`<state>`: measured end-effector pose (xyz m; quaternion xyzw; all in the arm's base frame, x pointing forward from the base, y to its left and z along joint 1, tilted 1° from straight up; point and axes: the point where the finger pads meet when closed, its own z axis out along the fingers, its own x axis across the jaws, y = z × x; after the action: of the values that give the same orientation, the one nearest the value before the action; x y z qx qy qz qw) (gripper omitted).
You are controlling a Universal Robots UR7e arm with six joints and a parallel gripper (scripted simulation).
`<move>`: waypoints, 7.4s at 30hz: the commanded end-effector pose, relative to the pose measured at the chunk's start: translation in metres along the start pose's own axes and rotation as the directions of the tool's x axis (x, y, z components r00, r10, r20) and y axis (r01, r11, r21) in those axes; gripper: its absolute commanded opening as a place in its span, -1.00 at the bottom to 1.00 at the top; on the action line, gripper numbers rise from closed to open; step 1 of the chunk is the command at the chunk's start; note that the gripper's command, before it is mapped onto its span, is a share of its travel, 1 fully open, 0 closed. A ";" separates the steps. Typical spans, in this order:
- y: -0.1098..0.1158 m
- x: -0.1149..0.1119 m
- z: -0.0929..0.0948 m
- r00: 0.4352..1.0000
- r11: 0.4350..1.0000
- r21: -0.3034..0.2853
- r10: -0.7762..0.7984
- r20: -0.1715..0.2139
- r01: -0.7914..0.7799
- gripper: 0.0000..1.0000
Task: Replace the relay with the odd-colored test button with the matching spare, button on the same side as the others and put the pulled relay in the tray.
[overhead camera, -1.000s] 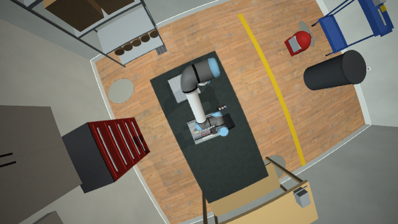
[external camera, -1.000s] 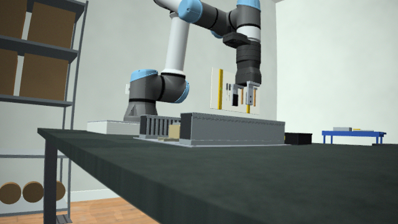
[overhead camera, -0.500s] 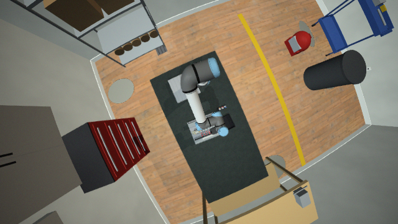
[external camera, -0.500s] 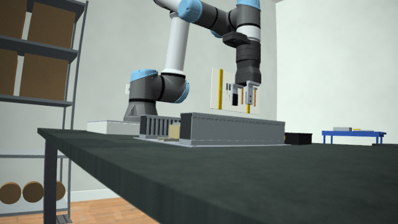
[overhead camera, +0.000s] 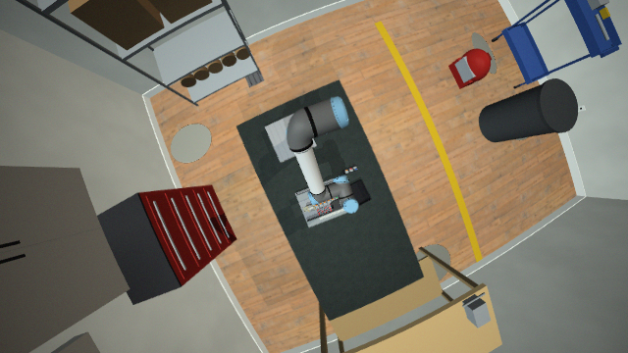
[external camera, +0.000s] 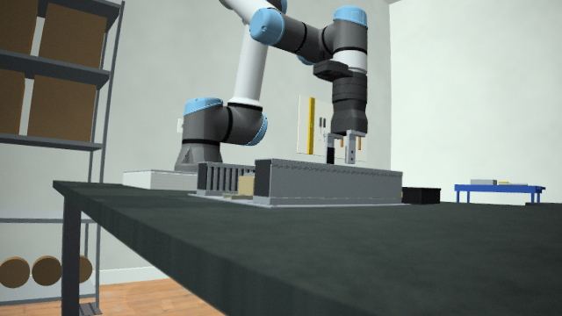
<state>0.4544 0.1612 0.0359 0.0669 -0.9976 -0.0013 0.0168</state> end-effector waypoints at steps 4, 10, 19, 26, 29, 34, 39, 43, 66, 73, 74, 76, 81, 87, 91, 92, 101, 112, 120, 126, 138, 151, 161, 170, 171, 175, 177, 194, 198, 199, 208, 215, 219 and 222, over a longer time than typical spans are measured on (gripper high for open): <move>-0.001 -0.004 0.012 1.000 1.000 0.000 0.002 0.011 -0.002 1.00; -0.001 -0.004 0.011 1.000 1.000 0.000 0.001 0.009 -0.001 1.00; -0.002 -0.004 0.011 1.000 1.000 0.000 0.002 0.011 -0.002 1.00; -0.001 -0.004 0.009 1.000 1.000 0.000 0.001 0.012 -0.001 1.00; -0.002 -0.004 0.006 1.000 1.000 0.000 0.002 0.011 -0.002 1.00; -0.002 -0.004 0.006 1.000 1.000 0.000 0.002 0.011 -0.002 1.00; -0.002 -0.004 0.006 1.000 1.000 0.000 0.002 0.011 -0.002 1.00; -0.001 -0.003 0.006 1.000 1.000 0.000 0.001 0.009 -0.001 1.00; -0.003 -0.005 0.001 1.000 1.000 0.000 0.002 0.011 -0.002 1.00; -0.003 -0.005 0.001 1.000 1.000 0.000 0.002 0.011 -0.002 1.00; -0.003 -0.005 0.001 1.000 1.000 0.000 0.002 0.011 -0.002 1.00; -0.001 -0.003 0.004 1.000 1.000 0.000 0.000 0.008 0.000 1.00; -0.001 -0.003 0.011 1.000 1.000 0.000 0.002 0.011 -0.002 1.00; -0.001 -0.003 0.011 1.000 1.000 0.000 0.002 0.011 -0.002 1.00; -0.001 -0.003 0.011 1.000 1.000 0.000 0.002 0.011 -0.002 1.00; -0.001 -0.003 0.011 1.000 1.000 0.000 0.002 0.011 -0.002 1.00; -0.001 -0.004 0.017 1.000 1.000 0.000 0.002 0.011 -0.002 1.00; -0.001 -0.005 0.020 1.000 1.000 0.000 0.002 0.012 -0.002 1.00; -0.001 -0.005 0.023 1.000 1.000 0.000 0.002 0.011 -0.002 1.00; -0.001 -0.005 0.023 1.000 1.000 0.000 0.002 0.011 -0.002 1.00; -0.001 -0.005 0.029 1.000 1.000 0.000 0.002 0.011 -0.002 1.00; -0.001 -0.004 0.039 1.000 1.000 0.000 0.002 0.011 -0.002 1.00; -0.001 -0.005 0.037 1.000 1.000 0.000 0.001 0.013 -0.001 -1.00; -0.001 -0.005 0.037 1.000 1.000 0.000 0.001 0.013 -0.001 -1.00; -0.001 -0.005 0.037 1.000 1.000 0.000 0.001 0.013 -0.001 -1.00; -0.001 -0.005 0.037 1.000 1.000 0.000 0.001 0.013 -0.001 -1.00; -0.001 -0.005 0.037 1.000 1.000 0.000 0.001 0.013 -0.001 -1.00; -0.001 -0.004 0.038 1.000 1.000 0.000 0.001 0.011 -0.001 -1.00; -0.001 -0.004 0.038 1.000 1.000 0.000 0.001 0.011 -0.001 -1.00; -0.001 -0.004 0.038 1.000 1.000 0.000 0.001 0.011 -0.001 -1.00; -0.001 -0.004 0.038 1.000 1.000 0.000 0.001 0.011 -0.001 -1.00; -0.001 -0.004 0.038 1.000 1.000 0.000 0.001 0.011 -0.001 -1.00; -0.001 -0.004 0.038 1.000 1.000 0.000 0.001 0.011 -0.001 -1.00; -0.001 -0.004 0.038 1.000 1.000 0.000 0.001 0.011 -0.001 -1.00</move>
<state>0.4568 0.1605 -0.0025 0.0663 -0.9977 -0.0015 0.0122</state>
